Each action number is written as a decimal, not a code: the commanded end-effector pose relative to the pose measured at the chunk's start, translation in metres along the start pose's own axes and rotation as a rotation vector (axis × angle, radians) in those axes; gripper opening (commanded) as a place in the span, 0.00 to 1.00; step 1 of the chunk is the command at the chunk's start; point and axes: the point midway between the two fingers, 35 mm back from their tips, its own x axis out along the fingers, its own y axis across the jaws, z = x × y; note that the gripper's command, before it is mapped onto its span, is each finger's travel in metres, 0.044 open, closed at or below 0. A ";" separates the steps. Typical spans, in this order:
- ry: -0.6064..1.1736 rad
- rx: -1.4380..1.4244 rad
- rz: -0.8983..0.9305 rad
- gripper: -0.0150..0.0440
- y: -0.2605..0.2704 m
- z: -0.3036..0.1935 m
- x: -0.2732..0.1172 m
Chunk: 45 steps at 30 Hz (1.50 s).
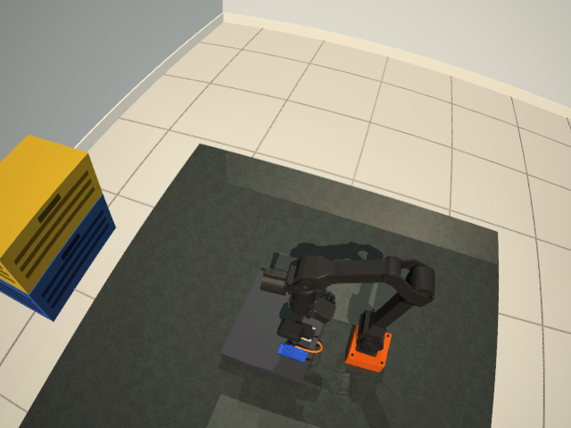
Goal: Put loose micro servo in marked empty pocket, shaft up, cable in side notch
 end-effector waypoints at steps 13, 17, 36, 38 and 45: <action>0.010 -0.004 -0.002 1.00 0.000 -0.072 -0.063; 0.018 -0.001 -0.001 1.00 0.000 -0.065 -0.090; 0.018 -0.001 -0.001 1.00 0.000 -0.065 -0.090; 0.018 -0.001 -0.001 1.00 0.000 -0.065 -0.090; 0.018 -0.001 -0.001 1.00 0.000 -0.065 -0.090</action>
